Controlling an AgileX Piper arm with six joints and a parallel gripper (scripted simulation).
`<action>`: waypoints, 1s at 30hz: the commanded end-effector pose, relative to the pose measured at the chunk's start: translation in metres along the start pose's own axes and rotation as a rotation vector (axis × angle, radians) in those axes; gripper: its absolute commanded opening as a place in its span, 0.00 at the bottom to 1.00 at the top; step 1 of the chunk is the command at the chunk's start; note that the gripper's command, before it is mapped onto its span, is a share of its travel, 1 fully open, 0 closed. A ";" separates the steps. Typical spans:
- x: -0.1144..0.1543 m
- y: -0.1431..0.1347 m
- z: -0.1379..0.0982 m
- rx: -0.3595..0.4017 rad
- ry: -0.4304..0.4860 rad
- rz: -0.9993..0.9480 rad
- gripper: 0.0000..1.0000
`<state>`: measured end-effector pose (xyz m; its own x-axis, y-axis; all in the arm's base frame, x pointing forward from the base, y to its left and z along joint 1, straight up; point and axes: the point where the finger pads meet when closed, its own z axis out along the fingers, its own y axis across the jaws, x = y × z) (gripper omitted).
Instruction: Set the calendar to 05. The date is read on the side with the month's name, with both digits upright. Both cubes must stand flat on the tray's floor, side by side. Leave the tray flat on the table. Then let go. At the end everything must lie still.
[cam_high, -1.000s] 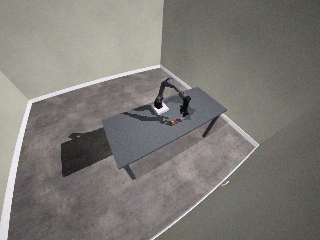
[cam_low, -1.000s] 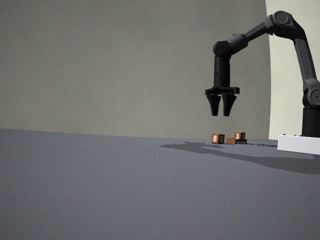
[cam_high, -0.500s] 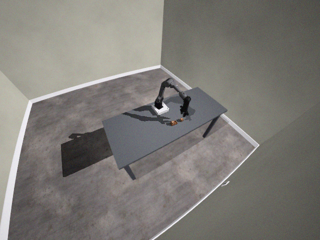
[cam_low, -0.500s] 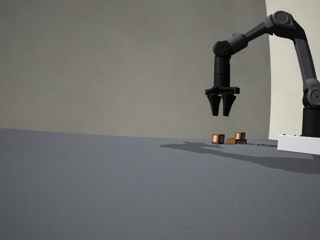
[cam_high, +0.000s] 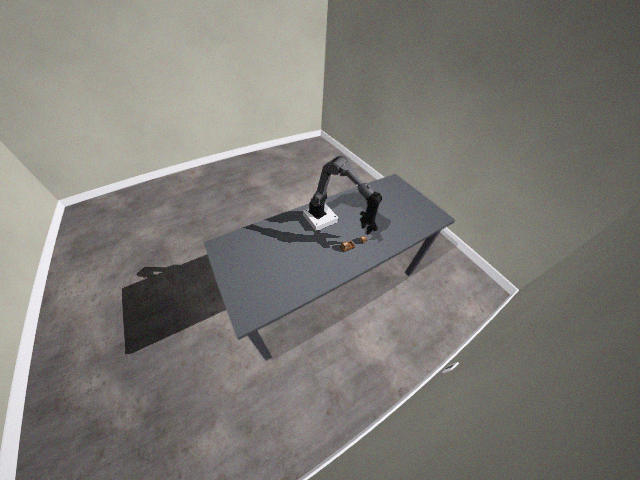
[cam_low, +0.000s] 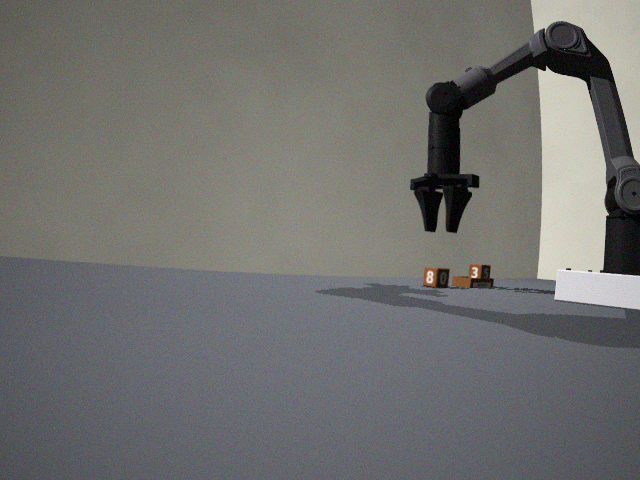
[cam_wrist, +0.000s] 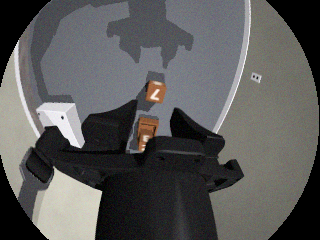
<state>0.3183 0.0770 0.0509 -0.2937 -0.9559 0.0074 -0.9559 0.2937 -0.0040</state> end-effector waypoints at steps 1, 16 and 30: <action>0.000 0.000 0.000 0.001 -0.001 0.002 0.63; 0.001 0.000 0.012 -0.003 0.000 0.001 0.63; 0.001 0.000 0.030 -0.002 0.001 0.001 0.63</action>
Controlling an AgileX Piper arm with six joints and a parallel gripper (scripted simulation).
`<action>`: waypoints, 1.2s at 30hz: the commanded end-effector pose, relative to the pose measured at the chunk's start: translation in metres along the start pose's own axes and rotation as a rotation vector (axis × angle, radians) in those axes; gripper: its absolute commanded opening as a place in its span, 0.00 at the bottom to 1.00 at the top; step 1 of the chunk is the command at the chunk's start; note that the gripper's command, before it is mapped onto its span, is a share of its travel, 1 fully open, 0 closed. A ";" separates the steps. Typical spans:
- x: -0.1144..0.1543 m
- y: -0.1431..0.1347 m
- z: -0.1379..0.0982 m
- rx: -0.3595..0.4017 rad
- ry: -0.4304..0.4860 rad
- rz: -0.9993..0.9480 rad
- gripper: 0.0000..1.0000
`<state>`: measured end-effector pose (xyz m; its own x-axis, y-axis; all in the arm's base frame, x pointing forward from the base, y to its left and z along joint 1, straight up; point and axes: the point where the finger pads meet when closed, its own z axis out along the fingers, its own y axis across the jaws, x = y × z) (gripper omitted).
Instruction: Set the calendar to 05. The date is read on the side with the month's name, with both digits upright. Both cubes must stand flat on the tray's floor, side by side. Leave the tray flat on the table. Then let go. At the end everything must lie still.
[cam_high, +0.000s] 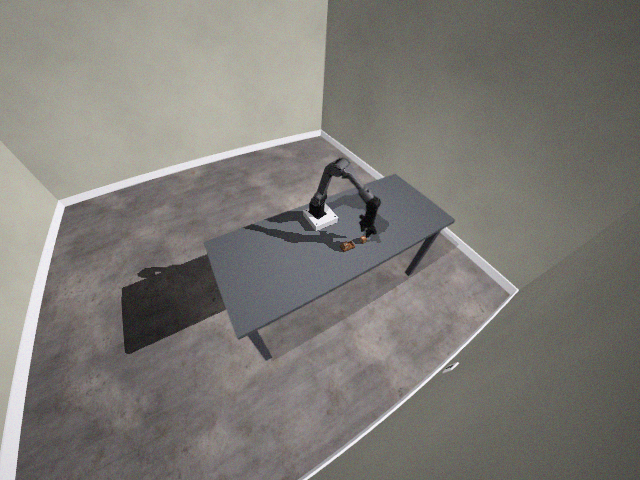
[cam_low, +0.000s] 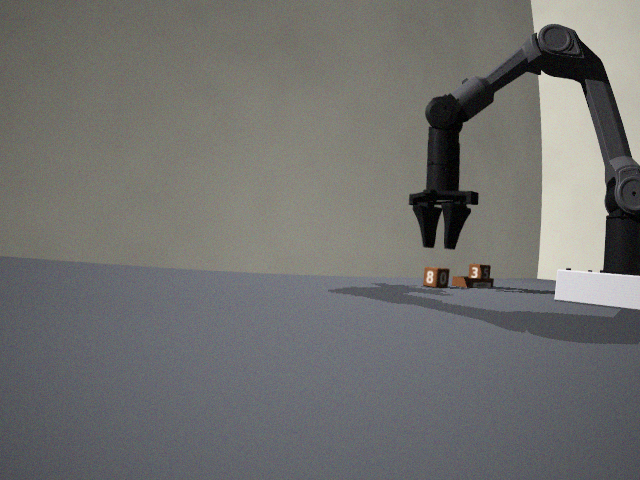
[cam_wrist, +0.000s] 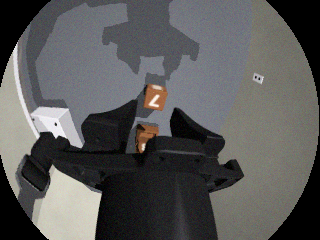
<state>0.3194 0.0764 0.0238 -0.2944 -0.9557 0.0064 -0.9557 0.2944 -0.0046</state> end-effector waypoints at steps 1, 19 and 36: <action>0.001 0.001 0.004 -0.003 0.002 0.000 0.63; 0.001 0.000 0.023 -0.002 0.001 0.000 0.63; 0.001 0.000 0.025 -0.001 0.001 0.000 0.63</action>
